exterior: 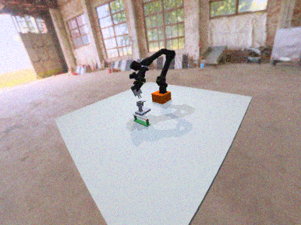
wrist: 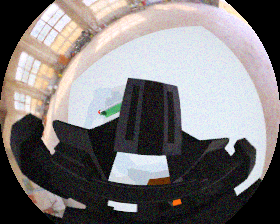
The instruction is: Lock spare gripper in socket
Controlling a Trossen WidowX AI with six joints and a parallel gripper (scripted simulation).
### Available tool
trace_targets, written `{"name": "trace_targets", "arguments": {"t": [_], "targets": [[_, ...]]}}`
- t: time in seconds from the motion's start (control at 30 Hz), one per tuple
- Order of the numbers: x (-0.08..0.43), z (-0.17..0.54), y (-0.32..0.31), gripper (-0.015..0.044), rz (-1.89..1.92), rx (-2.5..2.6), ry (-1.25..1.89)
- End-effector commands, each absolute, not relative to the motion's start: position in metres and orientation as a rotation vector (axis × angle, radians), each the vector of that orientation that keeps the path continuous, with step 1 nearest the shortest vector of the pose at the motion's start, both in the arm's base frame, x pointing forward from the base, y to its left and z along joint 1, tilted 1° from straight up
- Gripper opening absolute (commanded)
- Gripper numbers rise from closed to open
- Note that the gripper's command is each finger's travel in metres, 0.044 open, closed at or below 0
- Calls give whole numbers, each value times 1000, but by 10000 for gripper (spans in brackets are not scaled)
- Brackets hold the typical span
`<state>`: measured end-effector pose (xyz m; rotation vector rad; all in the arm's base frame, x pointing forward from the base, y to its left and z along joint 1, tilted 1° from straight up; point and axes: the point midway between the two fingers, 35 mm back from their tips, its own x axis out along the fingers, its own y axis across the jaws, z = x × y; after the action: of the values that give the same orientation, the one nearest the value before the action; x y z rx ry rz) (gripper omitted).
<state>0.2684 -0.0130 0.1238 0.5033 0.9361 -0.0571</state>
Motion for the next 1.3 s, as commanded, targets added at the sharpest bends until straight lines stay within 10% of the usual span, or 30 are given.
{"name": "trace_targets", "arguments": {"t": [0.0,1.27], "targets": [[268,130,-8,0,-20,419,885],[257,128,18,0,149,-44,646]]}}
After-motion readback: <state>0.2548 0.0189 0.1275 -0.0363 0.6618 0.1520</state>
